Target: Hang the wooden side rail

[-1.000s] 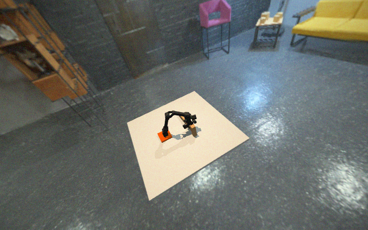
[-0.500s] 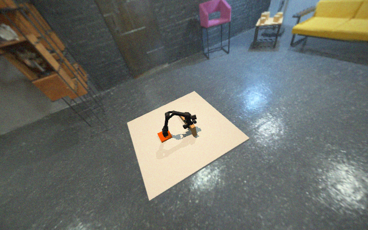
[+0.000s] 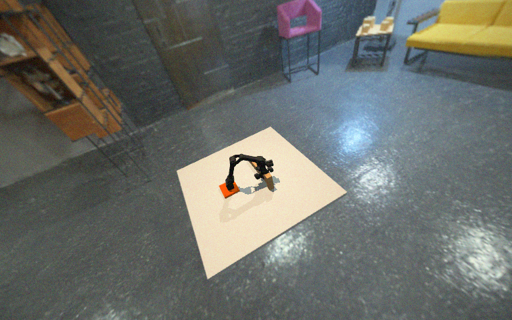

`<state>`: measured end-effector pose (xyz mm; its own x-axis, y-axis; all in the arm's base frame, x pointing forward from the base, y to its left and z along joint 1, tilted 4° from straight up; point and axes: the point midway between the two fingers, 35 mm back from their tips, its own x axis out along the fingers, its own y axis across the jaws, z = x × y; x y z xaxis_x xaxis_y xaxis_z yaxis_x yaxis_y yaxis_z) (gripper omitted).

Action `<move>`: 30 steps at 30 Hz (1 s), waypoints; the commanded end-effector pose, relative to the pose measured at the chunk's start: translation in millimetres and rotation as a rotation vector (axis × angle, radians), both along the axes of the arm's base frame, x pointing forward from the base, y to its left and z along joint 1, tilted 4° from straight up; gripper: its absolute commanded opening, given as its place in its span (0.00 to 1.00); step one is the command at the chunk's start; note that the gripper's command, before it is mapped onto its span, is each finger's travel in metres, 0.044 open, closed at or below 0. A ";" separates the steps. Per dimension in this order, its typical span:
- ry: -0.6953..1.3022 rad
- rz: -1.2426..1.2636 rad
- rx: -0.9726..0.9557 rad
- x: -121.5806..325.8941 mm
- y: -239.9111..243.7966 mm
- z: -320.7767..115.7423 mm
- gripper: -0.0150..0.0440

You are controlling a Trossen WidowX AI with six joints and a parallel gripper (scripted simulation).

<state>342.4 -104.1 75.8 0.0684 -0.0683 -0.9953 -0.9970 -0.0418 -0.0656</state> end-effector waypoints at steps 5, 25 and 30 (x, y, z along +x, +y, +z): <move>-0.002 0.000 -0.003 0.7 -0.5 -1.6 0.25; 0.000 0.000 -0.001 -0.6 0.8 11.9 0.92; -0.002 0.000 -0.003 -3.0 2.9 38.9 1.00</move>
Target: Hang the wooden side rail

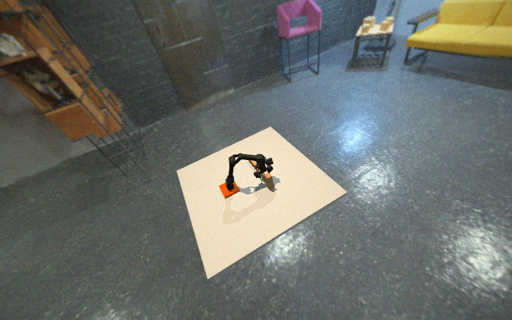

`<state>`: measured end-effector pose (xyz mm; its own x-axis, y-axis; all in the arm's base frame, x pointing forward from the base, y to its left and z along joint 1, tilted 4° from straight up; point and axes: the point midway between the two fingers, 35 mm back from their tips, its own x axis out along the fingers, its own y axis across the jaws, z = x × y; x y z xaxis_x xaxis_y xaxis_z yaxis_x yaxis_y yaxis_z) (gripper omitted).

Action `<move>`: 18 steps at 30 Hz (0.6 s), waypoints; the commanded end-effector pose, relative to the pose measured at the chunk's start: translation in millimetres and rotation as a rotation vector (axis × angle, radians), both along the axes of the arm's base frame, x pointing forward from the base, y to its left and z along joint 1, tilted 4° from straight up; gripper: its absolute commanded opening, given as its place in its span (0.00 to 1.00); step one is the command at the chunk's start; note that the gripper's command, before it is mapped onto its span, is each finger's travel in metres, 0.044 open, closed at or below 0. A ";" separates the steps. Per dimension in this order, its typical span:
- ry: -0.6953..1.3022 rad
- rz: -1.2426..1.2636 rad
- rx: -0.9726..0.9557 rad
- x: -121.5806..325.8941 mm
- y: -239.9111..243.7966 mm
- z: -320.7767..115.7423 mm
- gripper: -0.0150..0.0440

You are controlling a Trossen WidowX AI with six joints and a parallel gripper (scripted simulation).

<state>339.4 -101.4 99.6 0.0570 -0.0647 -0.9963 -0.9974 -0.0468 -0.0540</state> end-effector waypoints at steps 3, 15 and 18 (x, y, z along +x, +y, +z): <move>-0.014 -0.005 -0.006 -0.1 0.2 15.1 1.00; -0.013 0.008 -0.002 0.9 28.1 13.0 1.00; -0.013 0.008 -0.002 0.9 28.1 13.0 1.00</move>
